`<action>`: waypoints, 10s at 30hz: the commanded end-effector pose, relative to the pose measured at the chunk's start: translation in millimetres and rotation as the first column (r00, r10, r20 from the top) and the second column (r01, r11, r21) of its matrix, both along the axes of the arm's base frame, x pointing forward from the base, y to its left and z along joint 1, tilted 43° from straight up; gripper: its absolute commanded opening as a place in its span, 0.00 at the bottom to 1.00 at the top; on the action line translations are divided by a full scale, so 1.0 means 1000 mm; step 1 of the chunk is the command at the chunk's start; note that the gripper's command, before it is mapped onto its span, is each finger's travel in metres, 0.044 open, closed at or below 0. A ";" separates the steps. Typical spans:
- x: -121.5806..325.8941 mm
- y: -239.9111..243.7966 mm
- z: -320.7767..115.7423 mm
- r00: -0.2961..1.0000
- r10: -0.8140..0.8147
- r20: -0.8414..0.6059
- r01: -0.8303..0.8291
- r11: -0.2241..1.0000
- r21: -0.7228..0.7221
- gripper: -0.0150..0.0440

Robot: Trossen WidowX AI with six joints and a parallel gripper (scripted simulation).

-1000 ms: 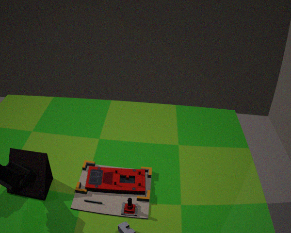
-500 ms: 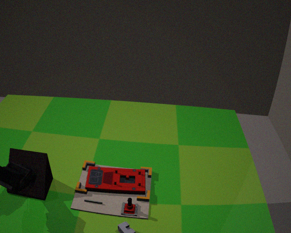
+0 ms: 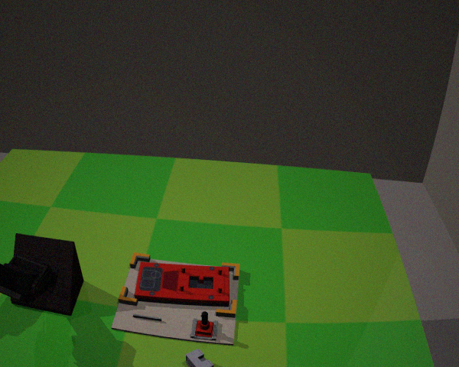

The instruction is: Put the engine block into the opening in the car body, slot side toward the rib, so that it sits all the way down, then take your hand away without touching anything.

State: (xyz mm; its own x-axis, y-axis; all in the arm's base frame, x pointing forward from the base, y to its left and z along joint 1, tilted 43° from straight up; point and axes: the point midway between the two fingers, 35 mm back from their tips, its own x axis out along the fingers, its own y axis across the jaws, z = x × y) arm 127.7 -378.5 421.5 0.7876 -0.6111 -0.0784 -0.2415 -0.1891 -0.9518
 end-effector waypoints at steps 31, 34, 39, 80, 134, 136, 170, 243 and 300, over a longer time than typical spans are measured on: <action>0.014 -0.010 0.012 0.768 -0.540 0.343 0.035 0.571 0.820 1.00; 0.014 -0.009 0.012 0.725 -0.598 0.342 0.012 0.507 0.862 1.00; 0.015 -0.008 0.012 0.643 -0.693 0.326 -0.037 0.397 0.917 1.00; 0.008 0.028 0.007 -0.211 -0.950 -0.231 -0.658 -0.038 0.752 1.00; 0.235 0.382 -0.285 -0.442 -0.760 -0.478 -0.757 0.030 0.652 1.00; 0.235 0.382 -0.285 -0.442 -0.760 -0.478 -0.757 0.030 0.652 1.00; 0.245 0.343 -0.325 -0.441 -0.761 -0.477 -0.758 0.032 0.651 1.00; 0.220 0.417 -0.239 -0.379 -0.838 -0.393 -0.652 -0.059 0.756 0.25; 0.221 0.411 -0.246 0.635 -0.714 -0.295 0.628 0.254 0.736 0.25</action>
State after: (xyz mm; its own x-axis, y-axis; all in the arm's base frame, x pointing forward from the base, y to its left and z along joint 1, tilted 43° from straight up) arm 349.0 32.8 176.2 0.1505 -0.6663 -0.7303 0.2543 0.7400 -0.6227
